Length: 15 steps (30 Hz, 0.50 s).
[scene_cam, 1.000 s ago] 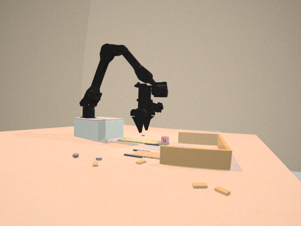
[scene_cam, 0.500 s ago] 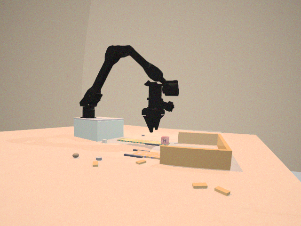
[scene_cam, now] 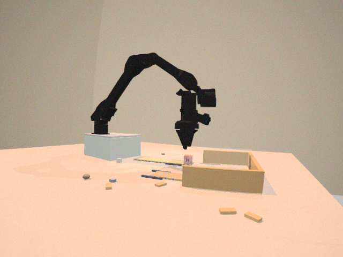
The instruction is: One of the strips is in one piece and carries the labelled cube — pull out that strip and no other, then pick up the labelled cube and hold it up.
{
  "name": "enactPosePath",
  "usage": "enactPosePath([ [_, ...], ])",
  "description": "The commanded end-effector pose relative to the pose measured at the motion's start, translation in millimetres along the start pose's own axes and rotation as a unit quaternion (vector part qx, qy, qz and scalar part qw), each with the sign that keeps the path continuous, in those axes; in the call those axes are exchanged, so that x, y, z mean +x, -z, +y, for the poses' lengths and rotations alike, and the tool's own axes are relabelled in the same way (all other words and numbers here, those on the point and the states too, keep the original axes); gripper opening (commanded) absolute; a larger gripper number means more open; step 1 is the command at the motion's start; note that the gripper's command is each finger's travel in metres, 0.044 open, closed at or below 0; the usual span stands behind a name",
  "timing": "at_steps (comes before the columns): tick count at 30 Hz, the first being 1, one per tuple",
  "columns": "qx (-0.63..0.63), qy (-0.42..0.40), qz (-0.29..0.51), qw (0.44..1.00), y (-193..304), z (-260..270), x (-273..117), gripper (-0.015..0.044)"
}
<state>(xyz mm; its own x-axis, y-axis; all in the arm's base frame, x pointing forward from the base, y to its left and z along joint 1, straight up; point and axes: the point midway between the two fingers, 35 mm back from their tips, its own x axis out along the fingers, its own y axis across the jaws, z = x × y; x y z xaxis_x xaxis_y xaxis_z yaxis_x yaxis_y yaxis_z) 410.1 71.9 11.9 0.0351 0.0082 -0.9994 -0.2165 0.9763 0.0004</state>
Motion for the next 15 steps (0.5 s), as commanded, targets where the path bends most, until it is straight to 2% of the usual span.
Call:
enactPosePath([
  [1, -0.002, 0.001, -0.001, 1.000, -5.4, -1.0, -1.2, 0.0387],
  [6, -0.002, 0.001, -0.001, 1.000, -5.7, -1.1, 6.4, 0.0256],
  [15, -0.002, 0.001, -0.001, 1.000, -6.0, -1.2, 21.2, 0.0250],
])
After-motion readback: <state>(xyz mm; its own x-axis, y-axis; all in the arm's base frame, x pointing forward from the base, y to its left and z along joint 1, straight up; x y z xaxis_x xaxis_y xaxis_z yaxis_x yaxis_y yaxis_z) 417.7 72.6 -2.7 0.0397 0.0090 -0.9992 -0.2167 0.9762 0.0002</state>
